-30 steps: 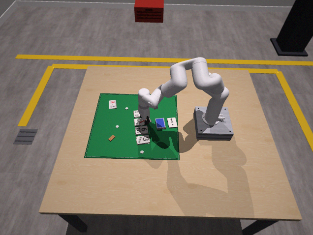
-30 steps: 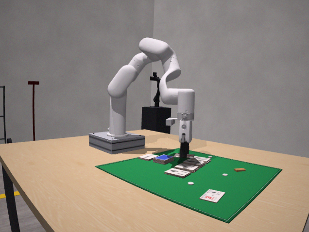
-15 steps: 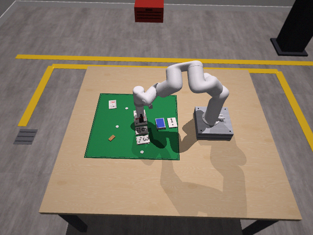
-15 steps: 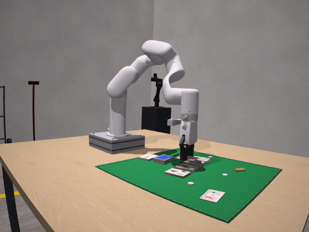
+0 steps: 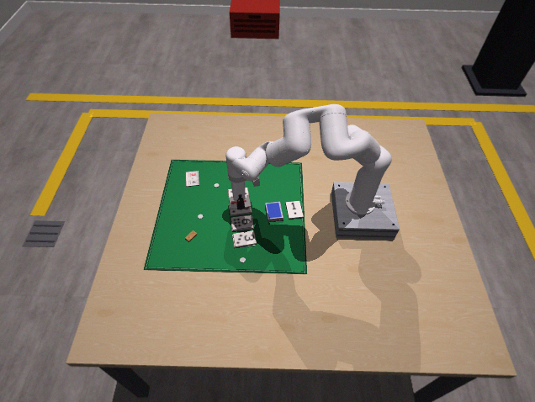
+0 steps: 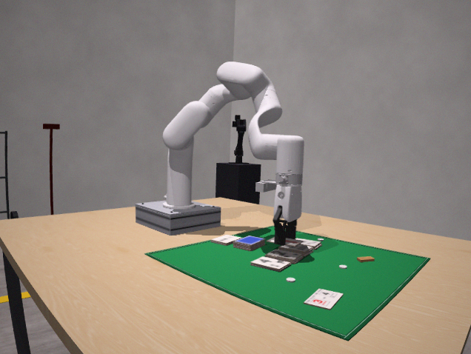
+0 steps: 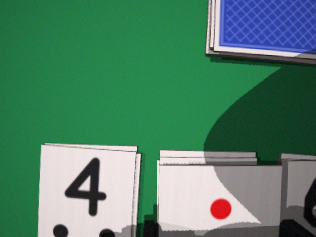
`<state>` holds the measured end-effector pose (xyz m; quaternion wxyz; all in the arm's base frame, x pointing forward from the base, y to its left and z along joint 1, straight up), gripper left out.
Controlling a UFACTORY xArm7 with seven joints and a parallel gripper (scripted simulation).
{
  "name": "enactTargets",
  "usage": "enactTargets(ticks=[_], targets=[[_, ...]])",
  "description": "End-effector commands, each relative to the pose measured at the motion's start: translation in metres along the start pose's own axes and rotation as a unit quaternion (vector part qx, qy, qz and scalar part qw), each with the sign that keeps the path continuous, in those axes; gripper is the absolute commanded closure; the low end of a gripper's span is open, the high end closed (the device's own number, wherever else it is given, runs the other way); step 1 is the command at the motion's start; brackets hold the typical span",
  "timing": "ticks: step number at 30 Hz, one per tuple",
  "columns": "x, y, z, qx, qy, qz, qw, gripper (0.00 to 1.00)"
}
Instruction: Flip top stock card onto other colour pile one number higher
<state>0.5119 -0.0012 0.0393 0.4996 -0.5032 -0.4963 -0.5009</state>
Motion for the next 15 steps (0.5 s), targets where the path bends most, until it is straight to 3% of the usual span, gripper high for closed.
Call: enactTargets(ticks=[1,15], targets=[[0.0017,0.0015,-0.0003,0.000,0.000,-0.002,1.000,0.26],[-0.0006,0.0016,-0.0002,0.000,0.000,-0.002,1.000,0.26]])
Point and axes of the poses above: the point where the finger pads meet when closed, its own x axis back along the fingers, its own z axis across the jaws, y = z × x, the point moved 5 cm from there along x, back along the fingers, and after that the axes turned 13 degrees about -x, right-handed, at the moved point
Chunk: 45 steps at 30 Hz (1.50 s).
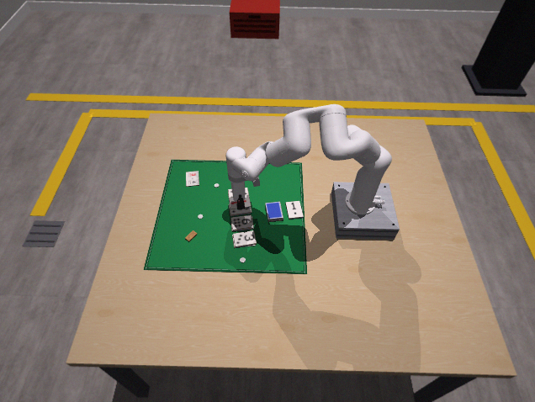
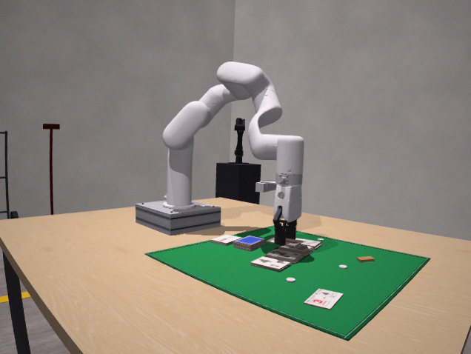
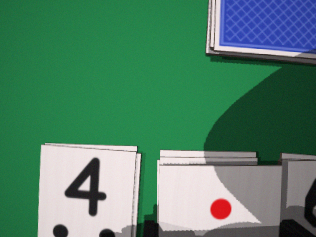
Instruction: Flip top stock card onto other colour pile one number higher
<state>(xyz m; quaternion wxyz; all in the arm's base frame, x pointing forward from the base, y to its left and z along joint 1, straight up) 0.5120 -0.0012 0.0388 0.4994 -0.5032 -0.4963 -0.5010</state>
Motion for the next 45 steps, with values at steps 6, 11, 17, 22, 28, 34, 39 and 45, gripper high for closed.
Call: enactTargets(ticks=[6,11,17,22,28,34,39,45], targets=[[-0.005,0.002,0.000,0.000,0.000,-0.002,1.000,0.26],[-0.014,0.002,0.000,0.000,0.000,-0.002,1.000,0.26],[-0.024,0.002,0.001,0.000,0.000,-0.002,1.000,0.26],[-0.027,0.002,0.001,0.000,0.000,-0.002,1.000,0.26],[-0.029,0.003,0.001,0.000,0.000,-0.002,1.000,0.26],[-0.029,0.003,0.001,0.000,0.000,-0.002,1.000,0.26],[-0.029,0.003,0.001,0.000,0.000,-0.002,1.000,0.26],[-0.029,0.003,0.001,0.000,0.000,-0.002,1.000,0.26]])
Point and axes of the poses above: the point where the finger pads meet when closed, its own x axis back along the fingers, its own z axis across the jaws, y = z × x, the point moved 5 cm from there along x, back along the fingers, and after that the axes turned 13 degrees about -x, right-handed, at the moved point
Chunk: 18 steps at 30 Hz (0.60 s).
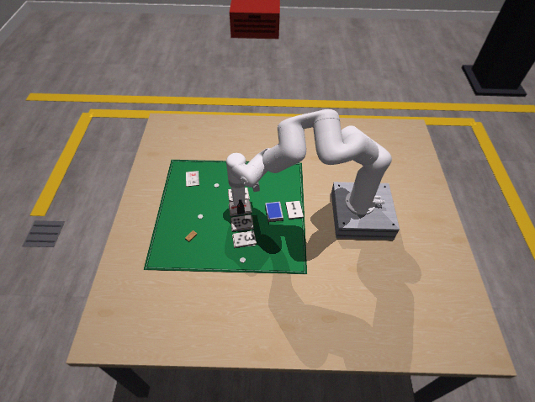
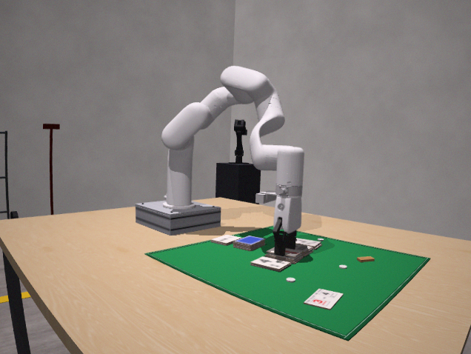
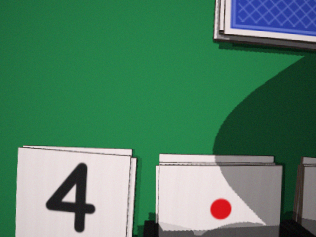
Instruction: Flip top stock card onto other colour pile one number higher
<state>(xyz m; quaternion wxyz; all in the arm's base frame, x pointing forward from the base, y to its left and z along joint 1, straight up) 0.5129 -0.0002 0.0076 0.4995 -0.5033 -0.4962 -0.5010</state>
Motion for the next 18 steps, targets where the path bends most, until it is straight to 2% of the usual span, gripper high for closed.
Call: enactTargets(ticks=[1,18], targets=[[0.0017,0.0015,-0.0002,0.000,0.000,-0.002,1.000,0.26],[-0.0037,0.0015,-0.0002,0.000,0.000,-0.002,1.000,0.26]])
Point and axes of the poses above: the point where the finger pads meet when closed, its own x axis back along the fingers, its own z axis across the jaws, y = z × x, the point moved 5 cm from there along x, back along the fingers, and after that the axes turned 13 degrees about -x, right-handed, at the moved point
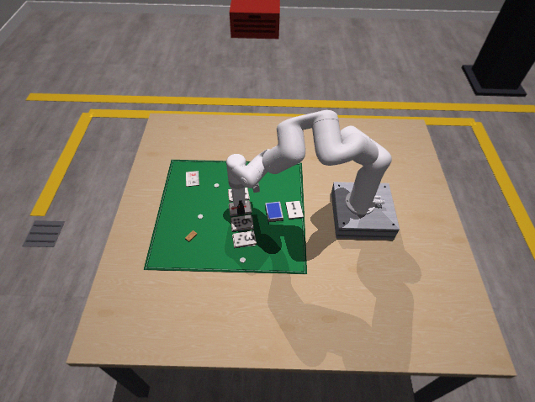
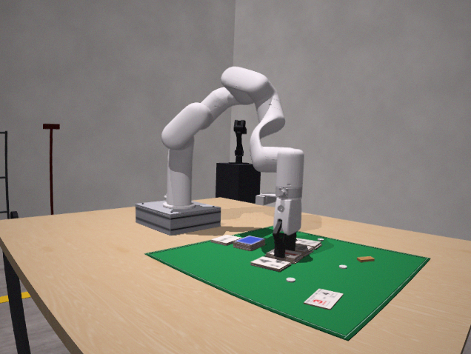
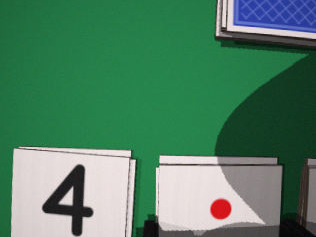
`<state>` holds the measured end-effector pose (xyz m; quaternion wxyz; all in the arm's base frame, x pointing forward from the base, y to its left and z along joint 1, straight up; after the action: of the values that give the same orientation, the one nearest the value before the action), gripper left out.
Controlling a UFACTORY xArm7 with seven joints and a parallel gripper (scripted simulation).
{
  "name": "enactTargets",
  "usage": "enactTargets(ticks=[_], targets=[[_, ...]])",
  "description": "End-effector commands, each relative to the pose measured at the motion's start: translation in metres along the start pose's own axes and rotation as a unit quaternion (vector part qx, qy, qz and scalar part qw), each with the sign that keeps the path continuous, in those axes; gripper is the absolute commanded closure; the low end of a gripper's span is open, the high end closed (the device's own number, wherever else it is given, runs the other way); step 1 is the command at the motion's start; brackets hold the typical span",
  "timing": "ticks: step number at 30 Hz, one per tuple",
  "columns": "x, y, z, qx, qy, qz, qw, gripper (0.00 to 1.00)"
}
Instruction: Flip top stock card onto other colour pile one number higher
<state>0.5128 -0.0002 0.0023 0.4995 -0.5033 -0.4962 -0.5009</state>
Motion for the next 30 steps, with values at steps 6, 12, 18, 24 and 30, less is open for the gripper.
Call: enactTargets(ticks=[6,12,18,24,30], targets=[[0.0016,0.0016,-0.0002,0.000,0.000,-0.002,1.000,0.26],[0.0016,0.0016,-0.0002,0.000,0.000,-0.002,1.000,0.26],[0.0016,0.0016,-0.0002,0.000,0.000,-0.002,1.000,0.13],[0.0016,0.0016,-0.0002,0.000,0.000,-0.002,1.000,0.13],[0.0016,0.0016,-0.0002,0.000,0.000,-0.002,1.000,0.13]])
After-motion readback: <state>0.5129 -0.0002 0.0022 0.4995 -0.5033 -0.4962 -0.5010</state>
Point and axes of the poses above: the point where the finger pads meet when closed, its own x axis back along the fingers, its own z axis across the jaws, y = z × x, the point moved 5 cm from there along x, back along the fingers, and after that the axes turned 13 degrees about -x, right-handed, at the moved point
